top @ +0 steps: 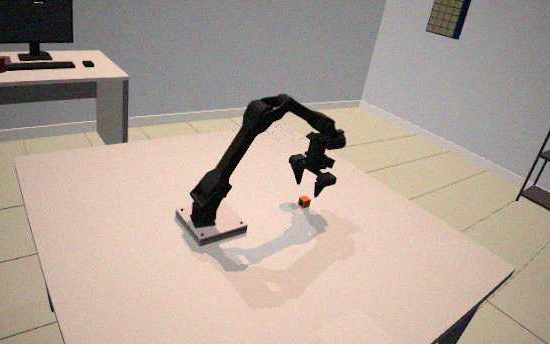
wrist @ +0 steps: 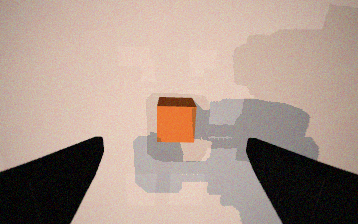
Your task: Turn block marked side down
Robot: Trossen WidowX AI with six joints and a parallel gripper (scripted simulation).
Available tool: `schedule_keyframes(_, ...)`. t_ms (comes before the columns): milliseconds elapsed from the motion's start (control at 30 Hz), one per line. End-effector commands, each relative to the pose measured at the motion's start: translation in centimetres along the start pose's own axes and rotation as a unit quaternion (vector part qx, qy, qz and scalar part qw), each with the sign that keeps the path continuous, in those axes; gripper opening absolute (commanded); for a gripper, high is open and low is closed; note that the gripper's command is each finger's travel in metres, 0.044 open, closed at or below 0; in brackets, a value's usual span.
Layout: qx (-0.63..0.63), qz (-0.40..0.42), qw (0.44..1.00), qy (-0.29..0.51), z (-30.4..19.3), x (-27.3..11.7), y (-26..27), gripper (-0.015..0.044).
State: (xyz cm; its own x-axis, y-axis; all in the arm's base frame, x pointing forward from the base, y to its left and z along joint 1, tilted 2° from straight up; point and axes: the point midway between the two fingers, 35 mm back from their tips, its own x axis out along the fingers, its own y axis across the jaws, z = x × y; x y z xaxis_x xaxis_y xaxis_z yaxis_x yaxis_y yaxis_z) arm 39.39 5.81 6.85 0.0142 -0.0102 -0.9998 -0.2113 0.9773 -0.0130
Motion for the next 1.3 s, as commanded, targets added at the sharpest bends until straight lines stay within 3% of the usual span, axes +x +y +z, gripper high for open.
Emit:
schedule_keyframes(0, 0.002, -0.001, 1.0, 0.002, -0.1, 1.5, 0.0, 0.044)
schedule_keyframes(933, 0.002, -0.002, 1.0, 0.002, -0.1, 4.9, 0.0, 0.044)
schedule_keyframes(1267, 0.002, -0.002, 1.0, 0.002, -0.1, 4.9, 0.0, 0.0177)
